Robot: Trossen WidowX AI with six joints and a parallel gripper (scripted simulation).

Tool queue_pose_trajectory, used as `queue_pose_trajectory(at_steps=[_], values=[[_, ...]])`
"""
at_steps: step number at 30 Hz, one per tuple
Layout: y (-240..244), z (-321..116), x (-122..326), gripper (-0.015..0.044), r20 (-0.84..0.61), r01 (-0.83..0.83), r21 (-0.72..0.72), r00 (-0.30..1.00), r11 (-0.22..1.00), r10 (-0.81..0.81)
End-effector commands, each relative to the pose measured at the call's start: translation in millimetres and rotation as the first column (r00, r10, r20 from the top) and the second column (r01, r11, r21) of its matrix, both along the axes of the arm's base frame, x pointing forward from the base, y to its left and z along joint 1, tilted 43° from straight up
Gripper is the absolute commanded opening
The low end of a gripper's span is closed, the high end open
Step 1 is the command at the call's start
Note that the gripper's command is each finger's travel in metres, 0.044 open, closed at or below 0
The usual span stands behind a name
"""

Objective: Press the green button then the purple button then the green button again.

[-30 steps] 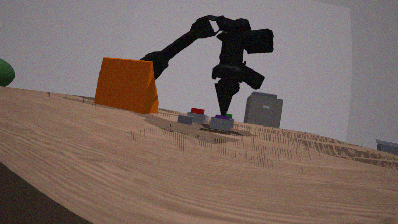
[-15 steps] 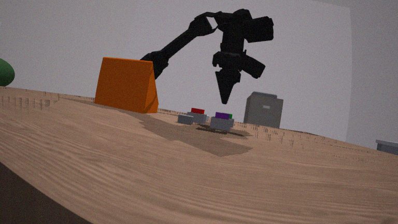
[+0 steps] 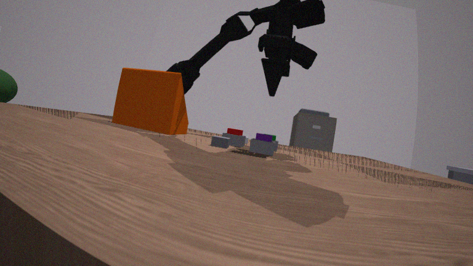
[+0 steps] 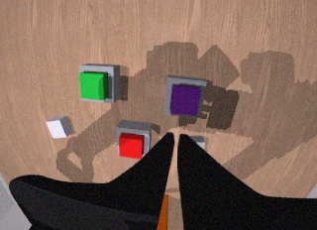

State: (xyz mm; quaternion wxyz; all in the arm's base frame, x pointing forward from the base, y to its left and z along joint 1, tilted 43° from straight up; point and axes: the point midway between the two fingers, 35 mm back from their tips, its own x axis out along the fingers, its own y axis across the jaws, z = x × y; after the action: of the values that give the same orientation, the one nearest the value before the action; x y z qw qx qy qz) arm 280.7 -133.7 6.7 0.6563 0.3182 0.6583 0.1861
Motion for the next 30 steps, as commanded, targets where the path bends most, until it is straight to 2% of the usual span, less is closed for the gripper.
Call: queue_pose_trajectory(at_steps=[1,4,11,17,30], values=[[47.7,48.0,18.0,0.002,0.018,-0.017,-0.002,1.0,1.0,0.017],[69.7,66.3,20.8,0.002,0.018,-0.018,0.004,1.0,1.0,0.018],[70.5,67.0,20.9,0.002,0.018,-0.018,0.004,1.0,1.0,0.018],[110.3,23.4,25.1,0.002,0.02,-0.018,0.006,1.0,1.0,0.018],[119.0,13.9,26.1,0.002,0.02,-0.018,0.006,1.0,1.0,0.018]])
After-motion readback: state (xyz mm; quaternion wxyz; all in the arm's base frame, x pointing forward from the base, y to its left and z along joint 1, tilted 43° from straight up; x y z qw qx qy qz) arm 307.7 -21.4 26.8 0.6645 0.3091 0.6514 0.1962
